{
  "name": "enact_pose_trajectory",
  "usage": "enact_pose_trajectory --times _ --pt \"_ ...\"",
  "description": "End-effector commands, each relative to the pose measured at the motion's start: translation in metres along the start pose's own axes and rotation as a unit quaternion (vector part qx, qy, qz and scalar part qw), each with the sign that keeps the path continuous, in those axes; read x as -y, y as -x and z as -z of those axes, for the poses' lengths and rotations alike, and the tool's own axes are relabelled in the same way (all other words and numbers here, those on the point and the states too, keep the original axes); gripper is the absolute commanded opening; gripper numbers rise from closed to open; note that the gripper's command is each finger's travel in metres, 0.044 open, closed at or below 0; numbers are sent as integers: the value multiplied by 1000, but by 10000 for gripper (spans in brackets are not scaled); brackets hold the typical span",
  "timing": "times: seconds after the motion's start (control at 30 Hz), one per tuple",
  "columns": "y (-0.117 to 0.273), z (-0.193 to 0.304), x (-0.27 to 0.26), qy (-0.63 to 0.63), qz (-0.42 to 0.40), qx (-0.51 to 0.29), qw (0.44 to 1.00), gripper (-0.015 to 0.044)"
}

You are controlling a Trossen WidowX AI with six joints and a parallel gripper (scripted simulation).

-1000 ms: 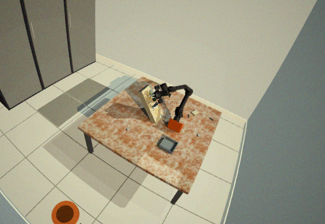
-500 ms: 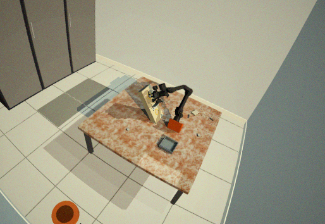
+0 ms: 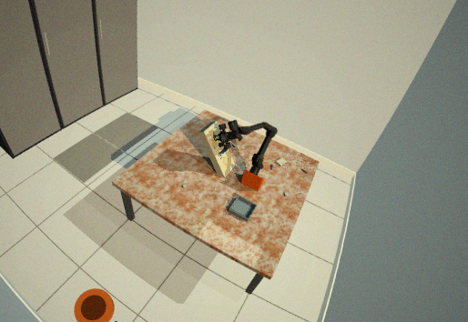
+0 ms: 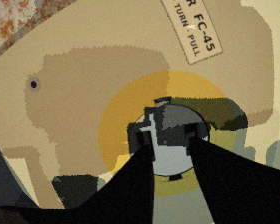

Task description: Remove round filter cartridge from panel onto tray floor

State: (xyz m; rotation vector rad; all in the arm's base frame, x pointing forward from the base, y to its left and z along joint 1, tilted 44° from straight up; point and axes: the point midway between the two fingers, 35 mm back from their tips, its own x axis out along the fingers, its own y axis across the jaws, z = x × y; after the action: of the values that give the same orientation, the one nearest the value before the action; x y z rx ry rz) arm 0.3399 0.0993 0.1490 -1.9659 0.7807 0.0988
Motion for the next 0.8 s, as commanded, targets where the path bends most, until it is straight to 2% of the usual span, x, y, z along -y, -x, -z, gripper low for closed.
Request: enact_pose_trajectory --times 0.0,0.77 --pt "0 -1 -1 2 -1 2 1000 103" --pt "0 -1 3 2 -1 2 1000 103"
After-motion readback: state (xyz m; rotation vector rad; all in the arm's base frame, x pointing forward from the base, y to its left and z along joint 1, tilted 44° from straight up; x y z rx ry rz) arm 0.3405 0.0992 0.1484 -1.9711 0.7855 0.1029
